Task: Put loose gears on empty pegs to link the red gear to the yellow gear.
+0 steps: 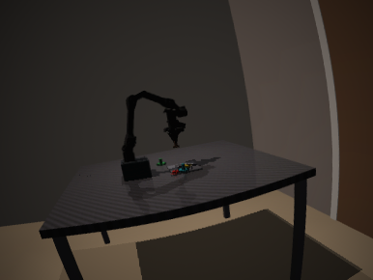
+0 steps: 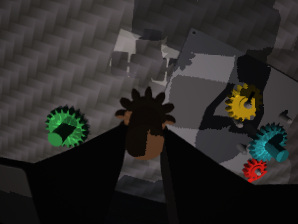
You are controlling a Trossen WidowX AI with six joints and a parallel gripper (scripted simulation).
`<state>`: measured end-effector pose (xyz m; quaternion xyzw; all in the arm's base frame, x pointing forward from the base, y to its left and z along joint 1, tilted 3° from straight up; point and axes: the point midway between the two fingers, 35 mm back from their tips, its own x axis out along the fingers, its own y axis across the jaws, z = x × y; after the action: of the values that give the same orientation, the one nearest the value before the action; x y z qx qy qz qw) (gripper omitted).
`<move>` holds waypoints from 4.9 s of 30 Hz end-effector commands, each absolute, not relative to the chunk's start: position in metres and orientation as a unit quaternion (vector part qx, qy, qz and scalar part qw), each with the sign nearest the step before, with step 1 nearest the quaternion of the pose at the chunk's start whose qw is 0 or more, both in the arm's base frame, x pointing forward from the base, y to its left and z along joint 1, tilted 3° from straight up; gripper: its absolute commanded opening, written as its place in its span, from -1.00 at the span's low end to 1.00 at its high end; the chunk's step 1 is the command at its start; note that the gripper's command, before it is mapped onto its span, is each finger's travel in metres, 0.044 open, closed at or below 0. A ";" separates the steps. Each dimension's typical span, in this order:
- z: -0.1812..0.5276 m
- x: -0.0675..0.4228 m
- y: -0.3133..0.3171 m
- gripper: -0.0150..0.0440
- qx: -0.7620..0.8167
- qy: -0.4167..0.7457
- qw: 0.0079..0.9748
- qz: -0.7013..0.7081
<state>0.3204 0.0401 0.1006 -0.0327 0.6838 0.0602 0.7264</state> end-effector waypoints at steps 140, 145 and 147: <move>0.010 0.304 -0.122 -0.49 -0.446 0.530 0.576 0.434; 0.002 0.304 -0.122 -0.49 -0.407 0.558 0.604 0.398; -0.001 0.304 -0.121 -0.49 -0.390 0.568 0.615 0.382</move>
<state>0.3054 -0.1225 0.0055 -0.4128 0.5548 0.3989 0.6022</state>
